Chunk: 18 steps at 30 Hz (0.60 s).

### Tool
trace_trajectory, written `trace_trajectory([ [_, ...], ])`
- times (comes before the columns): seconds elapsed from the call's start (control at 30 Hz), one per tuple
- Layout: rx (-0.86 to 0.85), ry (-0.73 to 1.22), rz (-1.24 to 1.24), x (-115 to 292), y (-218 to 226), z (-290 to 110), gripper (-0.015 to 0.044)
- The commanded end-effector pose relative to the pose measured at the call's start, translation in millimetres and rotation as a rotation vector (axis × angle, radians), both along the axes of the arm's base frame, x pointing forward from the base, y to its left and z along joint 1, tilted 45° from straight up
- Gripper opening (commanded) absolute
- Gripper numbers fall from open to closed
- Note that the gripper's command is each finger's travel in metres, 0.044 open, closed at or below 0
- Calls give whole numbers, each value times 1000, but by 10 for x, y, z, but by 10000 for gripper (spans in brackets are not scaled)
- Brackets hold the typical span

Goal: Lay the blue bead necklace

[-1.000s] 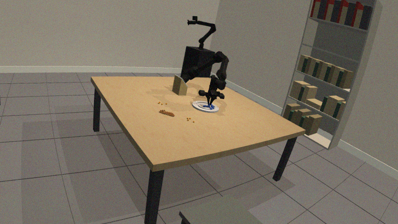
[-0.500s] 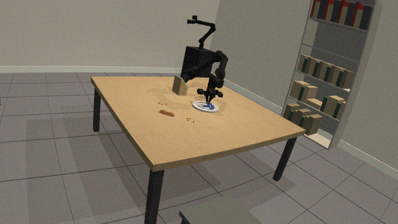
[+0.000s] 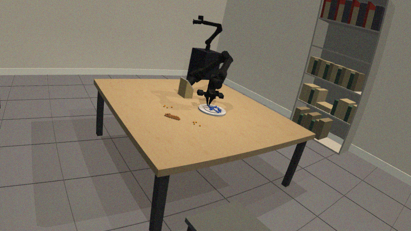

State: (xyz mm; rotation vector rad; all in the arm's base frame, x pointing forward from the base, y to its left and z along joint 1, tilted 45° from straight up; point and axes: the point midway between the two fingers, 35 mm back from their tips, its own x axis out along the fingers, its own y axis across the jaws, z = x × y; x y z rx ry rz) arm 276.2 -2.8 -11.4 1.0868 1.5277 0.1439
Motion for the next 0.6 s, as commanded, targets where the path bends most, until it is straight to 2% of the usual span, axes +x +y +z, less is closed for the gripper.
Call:
trace_trajectory([
  [0.0, -1, 2, -1, -137, -36, -65, 0],
  [0.57, 1, 2, 0, -226, -3, -160, 0],
])
